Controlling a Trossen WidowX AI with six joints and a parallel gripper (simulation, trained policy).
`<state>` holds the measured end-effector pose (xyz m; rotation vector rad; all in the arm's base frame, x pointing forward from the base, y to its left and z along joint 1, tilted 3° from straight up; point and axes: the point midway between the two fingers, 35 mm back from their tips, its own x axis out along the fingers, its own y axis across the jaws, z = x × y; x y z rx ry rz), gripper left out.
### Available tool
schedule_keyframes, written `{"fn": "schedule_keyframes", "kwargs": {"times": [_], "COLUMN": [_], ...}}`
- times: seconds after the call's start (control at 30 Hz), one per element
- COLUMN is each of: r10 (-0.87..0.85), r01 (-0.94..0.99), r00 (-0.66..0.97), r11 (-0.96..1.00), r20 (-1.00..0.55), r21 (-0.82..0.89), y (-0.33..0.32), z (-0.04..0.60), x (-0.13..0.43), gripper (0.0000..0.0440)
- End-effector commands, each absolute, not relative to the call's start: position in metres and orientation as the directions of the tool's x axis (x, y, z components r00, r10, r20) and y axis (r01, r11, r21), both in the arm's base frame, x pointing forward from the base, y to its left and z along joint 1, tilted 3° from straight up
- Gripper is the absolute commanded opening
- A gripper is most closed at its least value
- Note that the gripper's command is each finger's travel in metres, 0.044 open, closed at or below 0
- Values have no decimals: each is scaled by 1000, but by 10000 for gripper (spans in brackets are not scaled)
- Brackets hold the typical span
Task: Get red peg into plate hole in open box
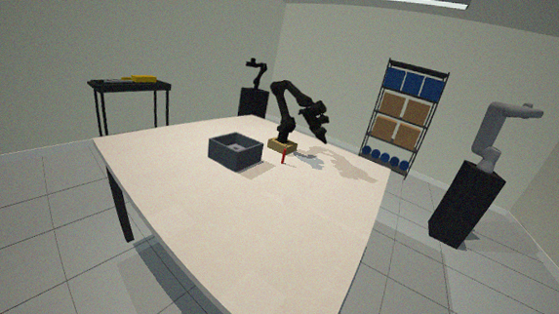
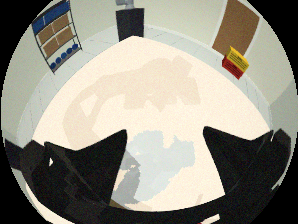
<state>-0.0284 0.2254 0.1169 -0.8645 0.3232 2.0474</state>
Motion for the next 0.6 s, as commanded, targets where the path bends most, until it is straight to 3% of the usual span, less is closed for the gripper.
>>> {"fn": "schedule_keyframes", "kwargs": {"times": [0.0, 0.07, 0.57], "r10": [632, 640, 637], "r01": [-822, -857, -986], "r00": [-367, -340, -161], "r11": [-564, -512, -63], "r20": [-683, -690, -754], "r21": [-80, -52, 157], "y": [227, 229, 228], "z": [119, 121, 123], "x": [-25, -18, 26], "gripper": [419, 440, 440]}}
